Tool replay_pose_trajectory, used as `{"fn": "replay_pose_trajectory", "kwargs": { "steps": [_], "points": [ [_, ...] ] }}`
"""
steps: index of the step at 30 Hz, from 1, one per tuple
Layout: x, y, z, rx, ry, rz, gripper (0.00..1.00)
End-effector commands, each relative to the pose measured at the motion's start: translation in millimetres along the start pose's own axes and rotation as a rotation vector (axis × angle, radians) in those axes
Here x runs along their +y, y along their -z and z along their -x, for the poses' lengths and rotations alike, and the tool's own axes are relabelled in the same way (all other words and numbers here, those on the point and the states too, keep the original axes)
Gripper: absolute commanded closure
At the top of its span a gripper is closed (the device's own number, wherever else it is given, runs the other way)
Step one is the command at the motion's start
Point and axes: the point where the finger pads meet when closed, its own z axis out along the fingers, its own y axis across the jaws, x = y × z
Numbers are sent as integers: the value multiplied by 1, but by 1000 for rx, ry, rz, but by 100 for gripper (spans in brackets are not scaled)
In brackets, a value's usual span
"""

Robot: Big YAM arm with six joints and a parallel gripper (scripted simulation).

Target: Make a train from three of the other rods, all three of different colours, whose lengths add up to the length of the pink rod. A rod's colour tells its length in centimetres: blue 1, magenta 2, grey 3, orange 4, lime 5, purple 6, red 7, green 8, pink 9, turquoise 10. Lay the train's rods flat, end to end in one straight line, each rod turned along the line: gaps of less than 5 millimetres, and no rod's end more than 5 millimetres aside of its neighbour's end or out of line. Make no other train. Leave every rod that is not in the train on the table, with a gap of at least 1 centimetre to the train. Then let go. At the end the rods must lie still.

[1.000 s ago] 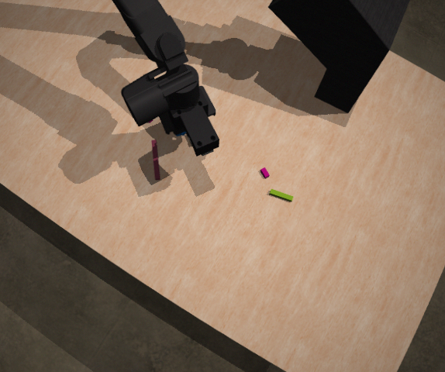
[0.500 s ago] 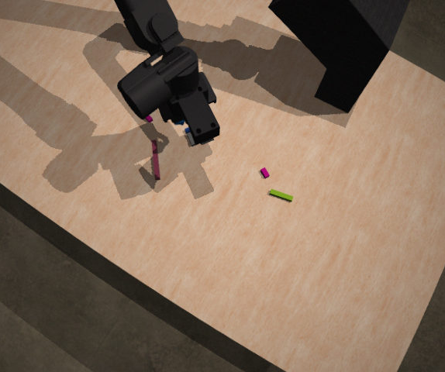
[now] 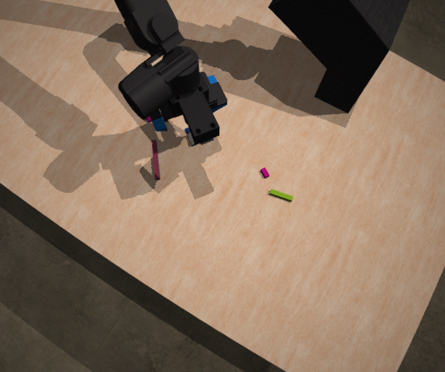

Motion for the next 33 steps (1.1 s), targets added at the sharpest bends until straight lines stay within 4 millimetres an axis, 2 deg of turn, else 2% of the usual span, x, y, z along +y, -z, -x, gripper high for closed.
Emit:
{"fn": "replay_pose_trajectory", "kwargs": {
  "steps": [1, 10, 13, 15, 17, 18, 19, 20, 21, 23, 25, 26, 27, 28, 29, 30, 31, 32, 33],
  "points": [
    [-4, 1, 2, -4, -16, -8, 0],
    [-4, 1, 3, -4, -12, -8, 0],
    [-2, 5, 18, -15, 60, -12, 0],
    [3, 4, 35, -19, 124, -9, 0],
    [12, 3, 62, -25, 220, -7, 0],
    [12, 3, 62, -26, 220, -6, 0],
    [19, 2, 77, -27, 278, -6, 0],
    [19, 2, 77, -27, 278, -6, 0],
    [27, 1, 94, -28, 341, -6, 0],
    [27, 1, 94, -28, 341, -6, 0],
    [47, -2, 128, -27, 473, -8, 0],
    [47, -2, 128, -29, 473, -7, 0],
    [59, -4, 144, -27, 539, -9, 0],
    [59, -4, 144, -27, 539, -8, 0],
    [71, -5, 158, -24, 602, -11, 0],
    [71, -5, 158, -25, 602, -10, 0],
    [83, -7, 171, -21, 660, -13, 0],
    [83, -7, 171, -21, 660, -12, 0],
    [94, -9, 182, -17, 711, -15, 0]
  ]
}}
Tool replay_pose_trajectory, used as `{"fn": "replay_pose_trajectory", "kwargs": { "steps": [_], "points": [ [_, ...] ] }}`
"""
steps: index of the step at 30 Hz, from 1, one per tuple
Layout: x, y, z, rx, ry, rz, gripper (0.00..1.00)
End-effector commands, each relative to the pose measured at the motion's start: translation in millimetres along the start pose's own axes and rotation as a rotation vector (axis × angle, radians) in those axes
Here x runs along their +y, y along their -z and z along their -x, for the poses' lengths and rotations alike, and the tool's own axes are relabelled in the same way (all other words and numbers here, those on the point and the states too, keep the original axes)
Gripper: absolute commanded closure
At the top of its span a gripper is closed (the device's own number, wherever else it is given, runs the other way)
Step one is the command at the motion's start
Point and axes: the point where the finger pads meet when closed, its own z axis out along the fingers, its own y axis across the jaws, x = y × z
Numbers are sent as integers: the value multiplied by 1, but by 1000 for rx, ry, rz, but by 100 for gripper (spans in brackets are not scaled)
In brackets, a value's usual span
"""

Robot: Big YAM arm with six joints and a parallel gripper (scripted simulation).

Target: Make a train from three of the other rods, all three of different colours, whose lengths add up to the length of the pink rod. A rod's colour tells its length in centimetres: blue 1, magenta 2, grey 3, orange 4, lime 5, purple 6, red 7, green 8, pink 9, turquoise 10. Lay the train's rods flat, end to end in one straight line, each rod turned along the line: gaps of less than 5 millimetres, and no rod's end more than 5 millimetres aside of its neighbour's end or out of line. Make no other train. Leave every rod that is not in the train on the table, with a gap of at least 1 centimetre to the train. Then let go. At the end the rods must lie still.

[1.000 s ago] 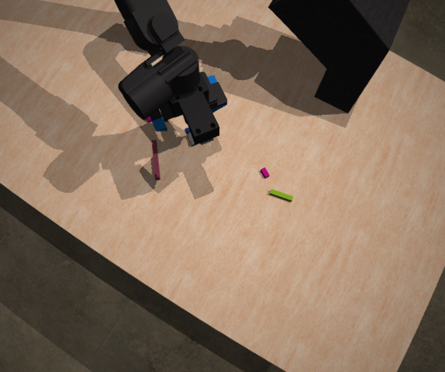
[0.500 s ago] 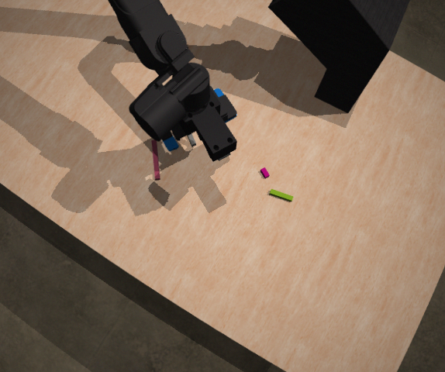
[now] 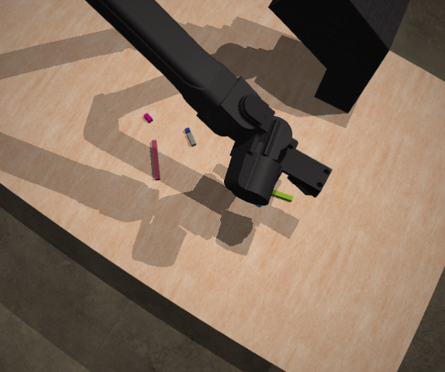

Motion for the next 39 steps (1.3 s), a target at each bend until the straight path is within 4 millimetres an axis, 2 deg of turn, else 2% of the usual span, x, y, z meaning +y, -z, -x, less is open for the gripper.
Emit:
{"fn": "replay_pose_trajectory", "kwargs": {
  "steps": [1, 3, 5, 7, 8, 9, 10, 13, 14, 15, 18, 39],
  "points": [
    [4, 0, 34, 7, 143, -10, 0],
    [9, -3, 52, 12, 204, -11, 0],
    [12, -5, 60, 16, 232, -11, 0],
    [12, -5, 60, 16, 232, -11, 0],
    [13, -10, 45, 12, 195, 10, 0],
    [12, -10, 46, 12, 193, 8, 0],
    [4, -10, 47, 10, 181, 0, 77],
    [3, -10, 48, 9, 178, -2, 77],
    [1, 0, 54, 10, 194, -27, 77],
    [12, -5, 61, 13, 222, -17, 77],
    [22, -16, 53, 14, 214, 21, 77],
    [16, -11, 51, 12, 205, 9, 77]
  ]
}}
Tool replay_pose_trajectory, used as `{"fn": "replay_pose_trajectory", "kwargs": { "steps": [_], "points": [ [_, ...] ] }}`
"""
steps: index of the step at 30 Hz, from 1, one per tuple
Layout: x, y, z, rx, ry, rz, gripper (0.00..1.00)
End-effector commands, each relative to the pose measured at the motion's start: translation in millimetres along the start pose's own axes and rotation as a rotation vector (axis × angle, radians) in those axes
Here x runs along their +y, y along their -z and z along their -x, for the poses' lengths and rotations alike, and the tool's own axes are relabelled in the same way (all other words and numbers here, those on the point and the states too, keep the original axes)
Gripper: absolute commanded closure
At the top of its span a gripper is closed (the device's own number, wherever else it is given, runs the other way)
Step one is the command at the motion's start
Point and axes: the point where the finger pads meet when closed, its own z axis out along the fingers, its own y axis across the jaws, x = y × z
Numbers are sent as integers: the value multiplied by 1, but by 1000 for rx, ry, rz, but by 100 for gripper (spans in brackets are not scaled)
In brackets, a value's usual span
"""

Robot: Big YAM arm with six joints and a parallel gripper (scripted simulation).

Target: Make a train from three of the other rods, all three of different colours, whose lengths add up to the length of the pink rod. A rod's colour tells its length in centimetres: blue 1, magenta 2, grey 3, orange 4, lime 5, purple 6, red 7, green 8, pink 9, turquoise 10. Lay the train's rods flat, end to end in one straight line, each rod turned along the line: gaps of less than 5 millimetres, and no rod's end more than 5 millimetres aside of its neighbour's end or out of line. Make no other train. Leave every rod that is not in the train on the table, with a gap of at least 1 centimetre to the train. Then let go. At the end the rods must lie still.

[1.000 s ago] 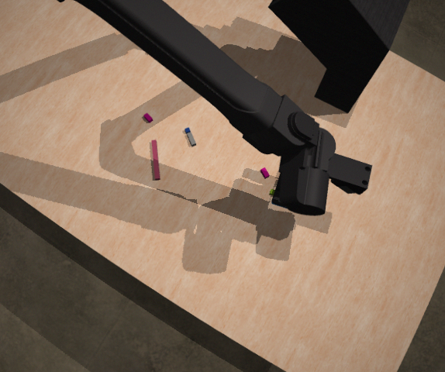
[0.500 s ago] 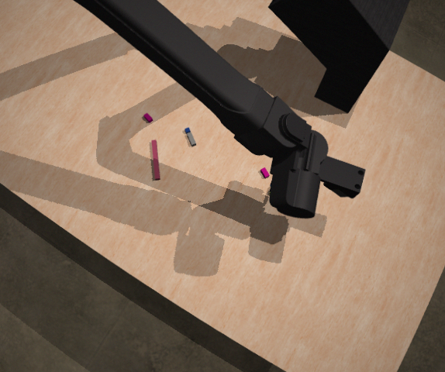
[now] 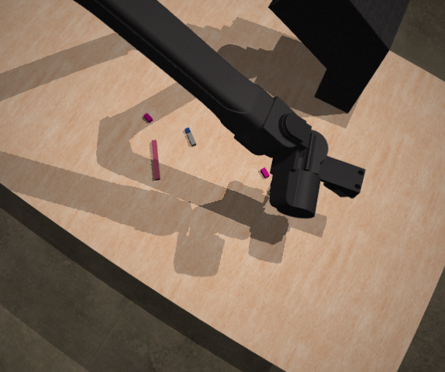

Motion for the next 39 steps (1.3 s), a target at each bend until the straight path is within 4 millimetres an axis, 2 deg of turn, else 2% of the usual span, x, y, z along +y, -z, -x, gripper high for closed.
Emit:
{"fn": "replay_pose_trajectory", "kwargs": {
  "steps": [1, 20, 39],
  "points": [
    [0, 0, -2, -3, 2, 1, 77],
    [5, -10, 0, -2, 6, 11, 77],
    [6, -33, 1, -2, 8, 12, 77]
  ]
}}
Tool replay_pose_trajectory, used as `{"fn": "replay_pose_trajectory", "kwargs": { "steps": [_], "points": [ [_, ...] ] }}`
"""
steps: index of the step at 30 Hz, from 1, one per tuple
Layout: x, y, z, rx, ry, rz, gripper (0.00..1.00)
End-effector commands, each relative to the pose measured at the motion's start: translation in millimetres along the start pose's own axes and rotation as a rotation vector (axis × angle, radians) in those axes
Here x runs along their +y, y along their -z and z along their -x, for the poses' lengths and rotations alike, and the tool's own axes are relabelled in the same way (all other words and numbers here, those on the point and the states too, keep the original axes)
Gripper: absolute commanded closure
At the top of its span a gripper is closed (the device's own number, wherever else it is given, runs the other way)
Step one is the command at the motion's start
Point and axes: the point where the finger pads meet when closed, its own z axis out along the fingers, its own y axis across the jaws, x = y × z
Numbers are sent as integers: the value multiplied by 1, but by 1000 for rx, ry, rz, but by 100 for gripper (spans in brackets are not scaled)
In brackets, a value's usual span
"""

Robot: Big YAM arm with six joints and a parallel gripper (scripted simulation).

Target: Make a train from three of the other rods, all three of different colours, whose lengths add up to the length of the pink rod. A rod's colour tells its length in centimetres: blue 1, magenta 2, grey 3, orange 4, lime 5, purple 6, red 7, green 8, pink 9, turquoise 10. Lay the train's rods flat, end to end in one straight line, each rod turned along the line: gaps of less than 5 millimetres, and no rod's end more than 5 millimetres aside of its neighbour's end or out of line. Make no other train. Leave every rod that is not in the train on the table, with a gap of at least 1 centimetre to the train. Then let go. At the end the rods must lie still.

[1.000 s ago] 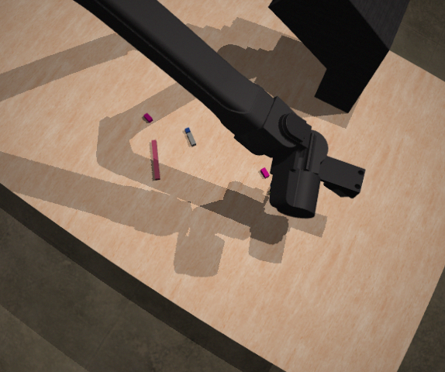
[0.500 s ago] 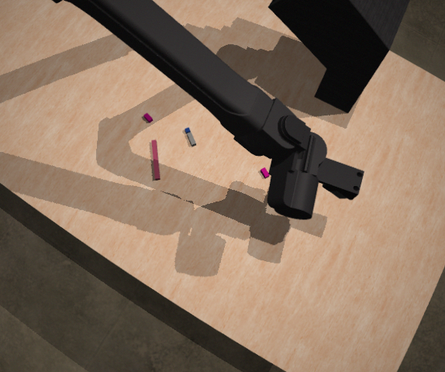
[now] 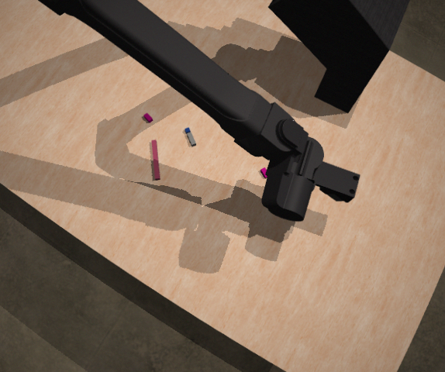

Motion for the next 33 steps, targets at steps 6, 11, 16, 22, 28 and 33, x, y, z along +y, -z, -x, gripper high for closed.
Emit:
{"fn": "replay_pose_trajectory", "kwargs": {
  "steps": [6, 11, 16, 22, 28, 33],
  "points": [
    [4, -16, 1, -2, 17, 9, 77],
    [4, -23, 1, -2, 16, 8, 77],
    [1, -24, -1, -1, 13, 2, 77],
    [3, -30, 1, -2, 15, 7, 77],
    [-1, -28, -1, 0, 15, -2, 77],
    [0, -28, 0, -1, 9, 2, 77]
  ]
}}
